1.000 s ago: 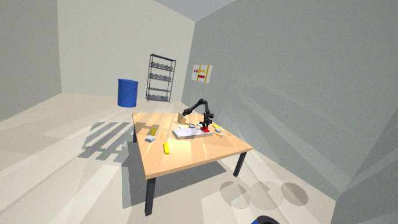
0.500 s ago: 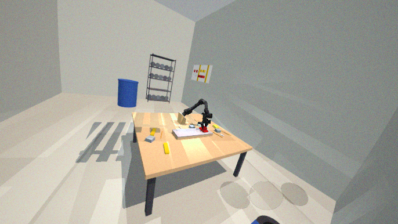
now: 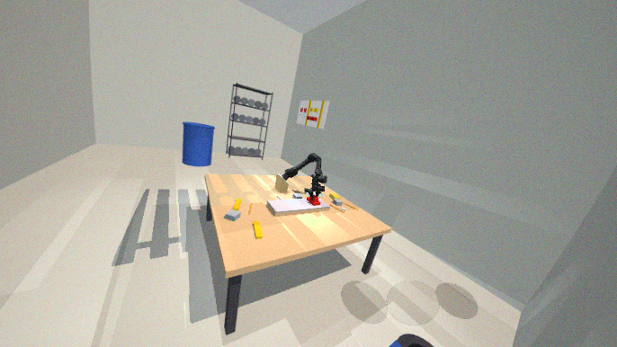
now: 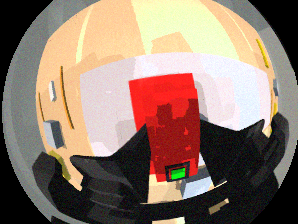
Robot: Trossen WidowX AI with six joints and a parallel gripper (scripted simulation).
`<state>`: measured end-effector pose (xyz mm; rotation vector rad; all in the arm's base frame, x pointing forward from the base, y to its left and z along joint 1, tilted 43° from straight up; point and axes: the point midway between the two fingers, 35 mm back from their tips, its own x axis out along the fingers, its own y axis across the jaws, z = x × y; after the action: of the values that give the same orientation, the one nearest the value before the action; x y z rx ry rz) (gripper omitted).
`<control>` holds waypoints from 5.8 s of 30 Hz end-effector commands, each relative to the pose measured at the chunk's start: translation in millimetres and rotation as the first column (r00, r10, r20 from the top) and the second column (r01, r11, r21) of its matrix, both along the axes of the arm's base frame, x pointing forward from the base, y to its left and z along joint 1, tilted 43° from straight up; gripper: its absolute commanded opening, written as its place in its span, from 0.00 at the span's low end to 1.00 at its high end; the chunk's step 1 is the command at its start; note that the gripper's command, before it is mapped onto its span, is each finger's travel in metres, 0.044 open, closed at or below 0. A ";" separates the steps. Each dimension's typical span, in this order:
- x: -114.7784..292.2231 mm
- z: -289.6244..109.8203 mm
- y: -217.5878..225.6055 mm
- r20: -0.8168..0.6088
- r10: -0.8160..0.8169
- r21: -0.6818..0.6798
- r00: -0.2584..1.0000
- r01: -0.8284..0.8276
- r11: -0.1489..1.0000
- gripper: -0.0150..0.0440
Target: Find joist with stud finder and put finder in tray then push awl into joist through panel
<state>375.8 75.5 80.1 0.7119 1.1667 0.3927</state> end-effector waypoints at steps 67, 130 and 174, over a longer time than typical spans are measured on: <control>-11.2 -78.1 -81.0 -0.006 -0.002 -0.004 1.000 0.002 1.000 0.25; -19.9 -145.3 -153.3 -0.005 -0.002 -0.010 1.000 0.002 1.000 0.25; -25.8 -191.6 -204.3 -0.004 -0.002 -0.014 1.000 0.002 1.000 0.25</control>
<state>349.8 -123.5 -107.1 0.7082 1.1699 0.3846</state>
